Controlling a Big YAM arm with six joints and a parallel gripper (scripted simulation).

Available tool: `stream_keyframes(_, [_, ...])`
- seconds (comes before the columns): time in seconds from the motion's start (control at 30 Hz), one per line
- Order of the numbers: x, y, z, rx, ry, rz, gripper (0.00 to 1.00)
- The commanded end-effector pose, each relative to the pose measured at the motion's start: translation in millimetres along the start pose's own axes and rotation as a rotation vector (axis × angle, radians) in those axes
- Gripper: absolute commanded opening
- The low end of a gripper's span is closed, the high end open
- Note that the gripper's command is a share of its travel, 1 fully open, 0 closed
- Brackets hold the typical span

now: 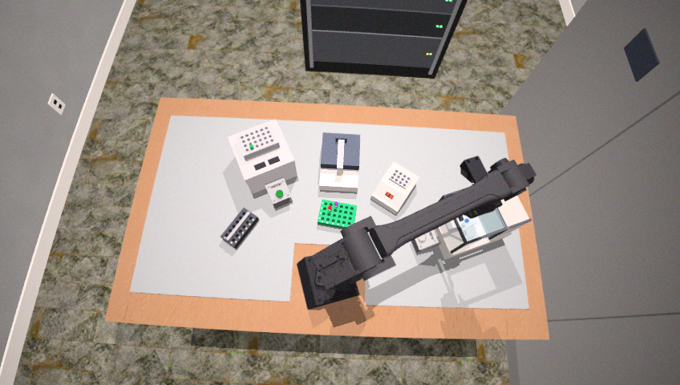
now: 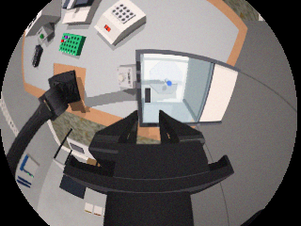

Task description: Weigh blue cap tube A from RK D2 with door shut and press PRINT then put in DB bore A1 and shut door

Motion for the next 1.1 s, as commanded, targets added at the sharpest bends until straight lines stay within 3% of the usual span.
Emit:
stream_keyframes(0.0, [-4.7, 1.2, -13.8, -0.011, -0.033, 0.005, 0.3])
stream_keyframes(0.73, [-4.7, 1.2, -13.8, -0.011, -0.033, 0.005, 0.3])
stream_keyframes(0.77, [5.7, -1.6, -0.8, -0.01, -0.031, 0.046, 0.0])
stream_keyframes(1.0, [21.5, -6.8, 23.9, -0.013, -0.03, 0.216, 0.0])
stream_keyframes(1.07, [16.8, -3.9, 34.0, 0.001, -0.002, 0.28, 0.0])
Point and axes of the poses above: the point where the finger pads meet when closed, its own z axis out along the fingers, its own x axis across the jaws, y = z × x, the point moved 8 cm from there along -z, back along the fingers, and after that the axes turned 14 degrees about z, right-handed, at the moved point
